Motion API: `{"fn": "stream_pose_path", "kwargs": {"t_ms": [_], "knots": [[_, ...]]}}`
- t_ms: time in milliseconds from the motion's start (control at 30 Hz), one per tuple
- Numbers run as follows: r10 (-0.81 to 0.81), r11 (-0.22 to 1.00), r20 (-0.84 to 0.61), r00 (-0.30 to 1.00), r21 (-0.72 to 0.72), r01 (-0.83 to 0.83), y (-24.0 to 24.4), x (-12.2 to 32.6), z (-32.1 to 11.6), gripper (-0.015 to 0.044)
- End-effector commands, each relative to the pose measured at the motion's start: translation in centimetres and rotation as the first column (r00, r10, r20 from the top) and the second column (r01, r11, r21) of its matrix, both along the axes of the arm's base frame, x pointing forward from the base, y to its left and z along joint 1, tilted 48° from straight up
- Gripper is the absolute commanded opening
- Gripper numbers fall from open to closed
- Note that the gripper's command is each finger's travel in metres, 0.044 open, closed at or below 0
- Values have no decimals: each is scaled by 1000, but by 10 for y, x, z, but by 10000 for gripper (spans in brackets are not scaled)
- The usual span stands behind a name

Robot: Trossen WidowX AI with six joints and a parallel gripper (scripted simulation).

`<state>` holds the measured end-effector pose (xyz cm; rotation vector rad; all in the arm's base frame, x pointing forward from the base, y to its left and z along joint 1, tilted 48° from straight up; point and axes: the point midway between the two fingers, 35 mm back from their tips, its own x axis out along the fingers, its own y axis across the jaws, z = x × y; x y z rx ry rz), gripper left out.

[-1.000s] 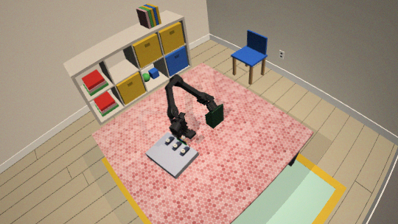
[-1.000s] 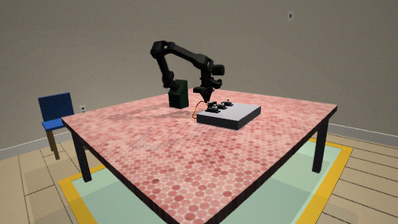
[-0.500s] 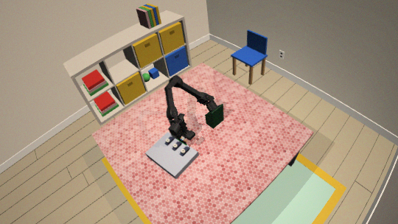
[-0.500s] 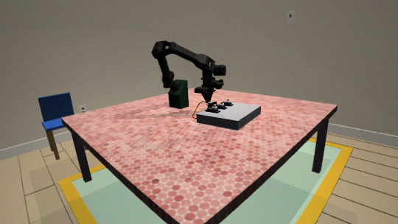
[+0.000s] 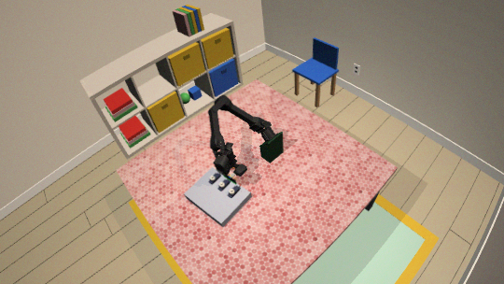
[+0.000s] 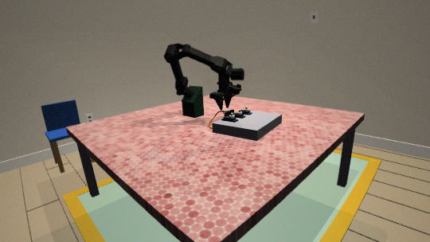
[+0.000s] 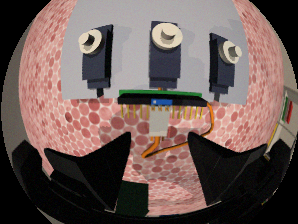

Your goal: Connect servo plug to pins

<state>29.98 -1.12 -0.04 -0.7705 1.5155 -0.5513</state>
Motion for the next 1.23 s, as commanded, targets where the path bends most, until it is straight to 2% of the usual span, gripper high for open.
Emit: {"fn": "stream_pose_path", "kwargs": {"t_ms": [0, 100, 1200], "knots": [[9, 1000, 20, 1000, 11, -10, 28, 3, 23, 368], [9, 1000, 20, 1000, 10, -9, 36, 2, 31, 440], [9, 1000, 20, 1000, 10, -9, 36, 2, 31, 440]]}}
